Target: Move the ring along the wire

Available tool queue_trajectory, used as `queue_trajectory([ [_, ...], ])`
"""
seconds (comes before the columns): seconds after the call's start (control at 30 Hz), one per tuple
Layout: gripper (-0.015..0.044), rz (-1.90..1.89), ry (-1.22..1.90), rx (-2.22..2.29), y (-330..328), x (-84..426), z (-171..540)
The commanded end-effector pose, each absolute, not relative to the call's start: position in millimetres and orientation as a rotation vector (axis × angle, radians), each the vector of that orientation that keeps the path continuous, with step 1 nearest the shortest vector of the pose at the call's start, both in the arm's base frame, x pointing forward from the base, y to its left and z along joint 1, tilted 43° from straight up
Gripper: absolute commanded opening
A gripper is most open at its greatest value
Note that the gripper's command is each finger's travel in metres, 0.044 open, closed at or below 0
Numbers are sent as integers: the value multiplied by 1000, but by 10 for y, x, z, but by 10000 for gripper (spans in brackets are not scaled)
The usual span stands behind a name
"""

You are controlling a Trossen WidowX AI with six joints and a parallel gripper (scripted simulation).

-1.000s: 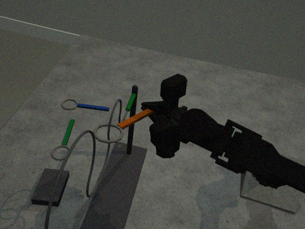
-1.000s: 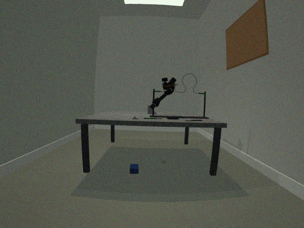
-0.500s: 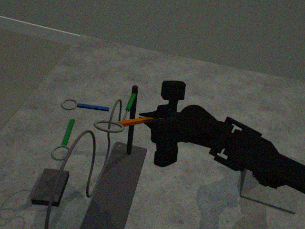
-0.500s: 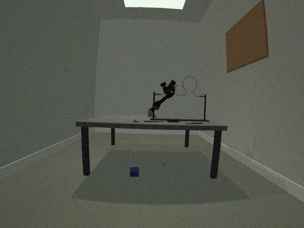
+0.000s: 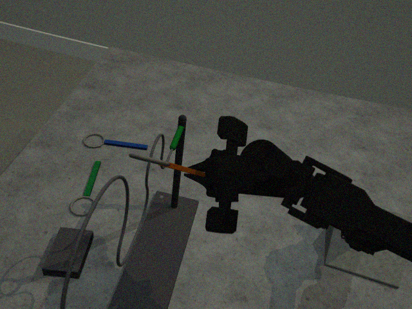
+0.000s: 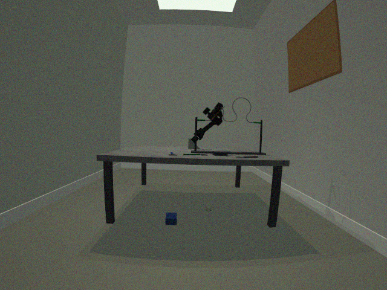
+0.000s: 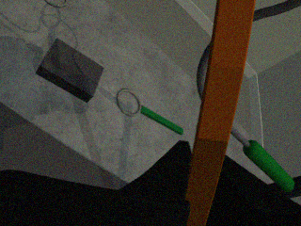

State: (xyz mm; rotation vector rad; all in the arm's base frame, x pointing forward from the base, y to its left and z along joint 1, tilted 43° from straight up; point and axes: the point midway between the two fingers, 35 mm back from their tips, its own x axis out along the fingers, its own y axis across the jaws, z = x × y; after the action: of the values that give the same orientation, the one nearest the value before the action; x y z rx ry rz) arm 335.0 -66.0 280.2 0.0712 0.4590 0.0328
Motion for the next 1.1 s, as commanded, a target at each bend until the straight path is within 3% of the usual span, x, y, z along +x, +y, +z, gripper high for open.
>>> queue_trajectory([
  [0.0,-150,56,447,151,-604,3356,2811],
  [1.07,-150,261,337,865,-149,3388,3032],
])
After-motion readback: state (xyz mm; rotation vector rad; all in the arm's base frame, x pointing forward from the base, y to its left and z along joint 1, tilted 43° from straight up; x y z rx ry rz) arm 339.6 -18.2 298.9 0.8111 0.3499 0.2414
